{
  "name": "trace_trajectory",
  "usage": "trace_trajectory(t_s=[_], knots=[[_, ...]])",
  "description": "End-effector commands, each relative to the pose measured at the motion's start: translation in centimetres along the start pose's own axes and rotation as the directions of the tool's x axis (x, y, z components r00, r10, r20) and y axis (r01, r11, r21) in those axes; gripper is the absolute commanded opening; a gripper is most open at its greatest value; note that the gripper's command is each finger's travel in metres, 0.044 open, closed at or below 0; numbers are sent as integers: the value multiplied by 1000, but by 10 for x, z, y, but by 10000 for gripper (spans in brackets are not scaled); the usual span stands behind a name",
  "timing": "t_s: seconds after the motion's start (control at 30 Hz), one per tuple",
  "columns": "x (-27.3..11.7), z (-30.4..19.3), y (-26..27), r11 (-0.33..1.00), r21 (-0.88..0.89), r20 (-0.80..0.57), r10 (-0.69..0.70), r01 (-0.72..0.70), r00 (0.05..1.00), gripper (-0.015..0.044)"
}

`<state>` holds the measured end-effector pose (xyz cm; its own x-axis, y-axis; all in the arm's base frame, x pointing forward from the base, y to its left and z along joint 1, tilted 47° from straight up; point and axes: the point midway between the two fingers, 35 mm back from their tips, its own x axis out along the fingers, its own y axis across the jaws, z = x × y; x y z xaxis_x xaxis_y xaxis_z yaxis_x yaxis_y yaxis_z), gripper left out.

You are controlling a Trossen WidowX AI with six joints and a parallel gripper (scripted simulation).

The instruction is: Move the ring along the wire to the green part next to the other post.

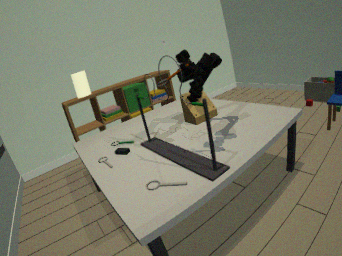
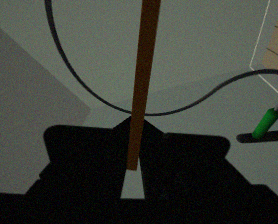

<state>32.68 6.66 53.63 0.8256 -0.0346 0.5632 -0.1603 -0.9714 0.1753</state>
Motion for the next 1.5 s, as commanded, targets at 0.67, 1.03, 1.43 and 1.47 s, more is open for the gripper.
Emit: trace_trajectory(t_s=[0.67, 1.03, 1.43, 1.47], knots=[[0, -4, -14, 997, 71, 4, 43, -43, 999, -150], [-3, -5, -43, 997, -73, -16, -38, 37, 999, -150], [-12, 2, -82, 944, -292, -22, -167, 154, 986, -150], [-13, 3, -85, 936, -312, -21, -179, 164, 984, -150]])
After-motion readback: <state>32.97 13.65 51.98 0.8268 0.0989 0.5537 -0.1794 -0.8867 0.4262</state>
